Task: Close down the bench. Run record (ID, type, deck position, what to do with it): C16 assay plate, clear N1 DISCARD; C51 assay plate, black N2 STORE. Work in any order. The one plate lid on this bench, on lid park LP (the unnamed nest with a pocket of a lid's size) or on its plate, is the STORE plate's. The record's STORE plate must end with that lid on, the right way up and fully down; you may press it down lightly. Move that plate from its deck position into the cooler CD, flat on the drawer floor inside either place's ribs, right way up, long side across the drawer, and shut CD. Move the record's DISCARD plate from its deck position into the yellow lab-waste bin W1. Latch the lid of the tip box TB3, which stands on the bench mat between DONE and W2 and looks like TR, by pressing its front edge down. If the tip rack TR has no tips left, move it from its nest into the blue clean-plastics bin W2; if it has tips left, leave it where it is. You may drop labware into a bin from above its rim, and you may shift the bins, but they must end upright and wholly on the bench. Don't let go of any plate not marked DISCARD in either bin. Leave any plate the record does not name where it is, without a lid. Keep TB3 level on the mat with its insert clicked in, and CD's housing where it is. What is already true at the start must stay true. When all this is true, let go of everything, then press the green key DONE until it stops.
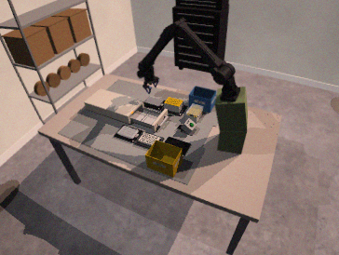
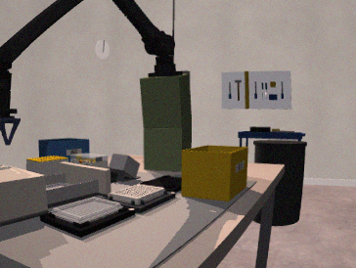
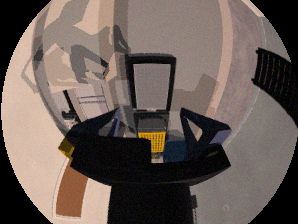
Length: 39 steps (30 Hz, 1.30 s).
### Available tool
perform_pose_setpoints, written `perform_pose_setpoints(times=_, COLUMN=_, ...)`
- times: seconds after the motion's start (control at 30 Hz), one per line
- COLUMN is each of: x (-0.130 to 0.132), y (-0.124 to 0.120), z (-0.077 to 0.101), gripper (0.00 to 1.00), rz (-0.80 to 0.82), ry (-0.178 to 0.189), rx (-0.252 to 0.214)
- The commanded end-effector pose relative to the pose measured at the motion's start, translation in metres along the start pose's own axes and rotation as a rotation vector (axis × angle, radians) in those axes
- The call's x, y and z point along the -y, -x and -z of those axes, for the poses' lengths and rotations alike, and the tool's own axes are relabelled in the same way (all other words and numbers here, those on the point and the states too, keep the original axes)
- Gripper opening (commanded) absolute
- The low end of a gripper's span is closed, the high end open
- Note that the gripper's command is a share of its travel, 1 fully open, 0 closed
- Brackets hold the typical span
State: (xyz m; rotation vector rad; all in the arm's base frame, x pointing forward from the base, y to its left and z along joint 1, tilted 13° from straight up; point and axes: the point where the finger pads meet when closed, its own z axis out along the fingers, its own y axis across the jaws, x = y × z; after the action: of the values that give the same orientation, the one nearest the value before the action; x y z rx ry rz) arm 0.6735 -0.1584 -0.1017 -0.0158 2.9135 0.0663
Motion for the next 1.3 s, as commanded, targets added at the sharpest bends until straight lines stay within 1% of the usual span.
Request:
perform_pose_setpoints(times=0.0, x=0.013, y=0.010, z=0.028, gripper=1.00, rz=-0.007, ry=-0.008, rx=0.032)
perform_pose_setpoints(times=0.03, x=0.013, y=0.010, z=0.028, gripper=1.00, rz=-0.007, ry=-0.008, rx=0.032)
perform_pose_setpoints(times=0.07, x=0.014, y=0.001, z=0.003, gripper=1.00, rz=-0.012, ry=0.001, rx=0.000)
perform_pose_setpoints(times=0.1, x=0.013, y=-0.003, z=0.002, gripper=1.00, rz=-0.012, ry=0.002, rx=-0.007)
perform_pose_setpoints(times=0.13, x=0.012, y=-0.004, z=0.007, gripper=1.00, rz=-0.011, ry=0.002, rx=-0.006)
perform_pose_setpoints(times=0.2, x=0.014, y=0.013, z=0.036, gripper=1.00, rz=-0.006, ry=-0.010, rx=0.038)
perform_pose_setpoints(times=0.23, x=0.015, y=0.018, z=0.041, gripper=1.00, rz=-0.005, ry=-0.013, rx=0.049)
perform_pose_setpoints(times=0.3, x=0.014, y=0.013, z=0.040, gripper=1.00, rz=-0.007, ry=-0.010, rx=0.039)
perform_pose_setpoints(times=0.4, x=0.015, y=0.015, z=0.040, gripper=1.00, rz=-0.007, ry=-0.012, rx=0.045)
perform_pose_setpoints(times=0.43, x=0.014, y=0.007, z=0.026, gripper=1.00, rz=-0.009, ry=-0.006, rx=0.022)
perform_pose_setpoints(times=0.47, x=0.014, y=0.003, z=0.018, gripper=1.00, rz=-0.011, ry=-0.002, rx=0.010)
perform_pose_setpoints(times=0.5, x=0.013, y=0.001, z=0.016, gripper=1.00, rz=-0.011, ry=-0.001, rx=0.006)
perform_pose_setpoints(times=0.6, x=0.013, y=0.001, z=0.016, gripper=1.00, rz=-0.011, ry=-0.001, rx=0.006)
perform_pose_setpoints(times=0.63, x=0.014, y=0.013, z=0.036, gripper=1.00, rz=-0.008, ry=-0.010, rx=0.038)
perform_pose_setpoints(times=0.67, x=0.015, y=0.013, z=0.037, gripper=1.00, rz=-0.008, ry=-0.011, rx=0.039)
perform_pose_setpoints(times=0.73, x=0.014, y=0.013, z=0.036, gripper=1.00, rz=-0.008, ry=-0.010, rx=0.038)
perform_pose_setpoints(times=0.77, x=0.014, y=0.010, z=0.030, gripper=1.00, rz=-0.009, ry=-0.008, rx=0.029)
perform_pose_setpoints(times=0.8, x=0.014, y=0.009, z=0.029, gripper=1.00, rz=-0.009, ry=-0.008, rx=0.028)
perform_pose_setpoints(times=1.27, x=0.014, y=0.009, z=0.029, gripper=1.00, rz=-0.009, ry=-0.008, rx=0.028)
